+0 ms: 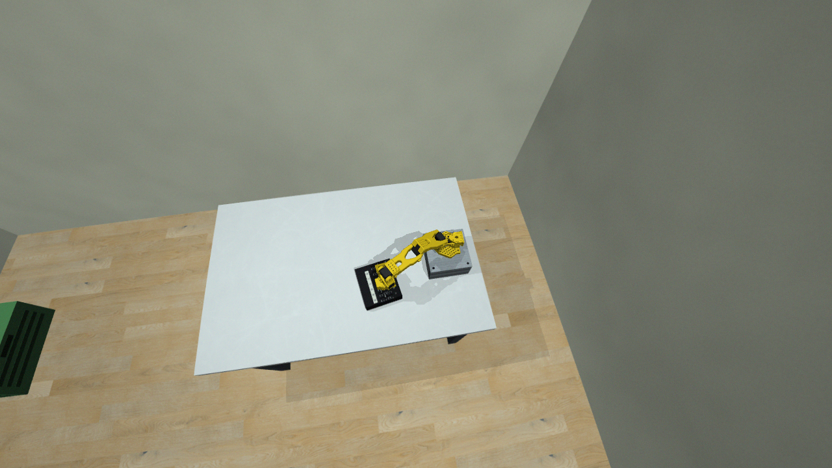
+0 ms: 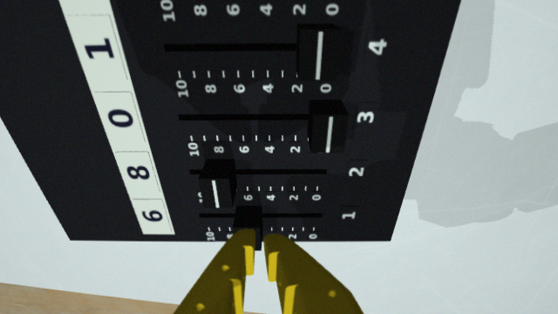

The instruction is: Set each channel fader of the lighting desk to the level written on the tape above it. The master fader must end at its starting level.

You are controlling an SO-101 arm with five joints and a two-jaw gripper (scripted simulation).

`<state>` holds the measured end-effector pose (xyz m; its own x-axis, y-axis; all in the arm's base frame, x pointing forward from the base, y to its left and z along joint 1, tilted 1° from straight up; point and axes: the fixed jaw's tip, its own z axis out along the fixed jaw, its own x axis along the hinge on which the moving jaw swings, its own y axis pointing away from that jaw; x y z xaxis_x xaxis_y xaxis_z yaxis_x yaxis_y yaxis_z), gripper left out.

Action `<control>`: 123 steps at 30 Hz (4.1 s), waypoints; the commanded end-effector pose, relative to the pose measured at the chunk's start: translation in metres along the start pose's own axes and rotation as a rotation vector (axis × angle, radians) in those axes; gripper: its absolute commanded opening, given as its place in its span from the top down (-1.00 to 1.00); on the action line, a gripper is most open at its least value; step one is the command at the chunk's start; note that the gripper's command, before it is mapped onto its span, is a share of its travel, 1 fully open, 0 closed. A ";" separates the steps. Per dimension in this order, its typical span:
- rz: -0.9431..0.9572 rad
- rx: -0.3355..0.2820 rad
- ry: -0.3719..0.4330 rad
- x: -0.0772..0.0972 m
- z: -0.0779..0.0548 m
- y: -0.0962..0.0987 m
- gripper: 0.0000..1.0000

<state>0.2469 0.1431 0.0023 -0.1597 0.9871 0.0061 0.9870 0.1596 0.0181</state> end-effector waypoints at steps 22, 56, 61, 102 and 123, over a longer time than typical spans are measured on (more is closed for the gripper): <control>-0.014 -0.010 0.005 0.002 -0.010 0.000 1.00; -0.011 -0.019 0.009 -0.001 -0.023 -0.006 1.00; -0.010 -0.010 0.005 -0.005 -0.025 -0.015 1.00; -0.008 0.017 -0.005 -0.020 -0.022 -0.053 1.00; 0.008 0.017 -0.006 -0.021 -0.022 -0.053 1.00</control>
<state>0.1983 0.1142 0.0217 -0.1596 0.9872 -0.0039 0.9872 0.1596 -0.0071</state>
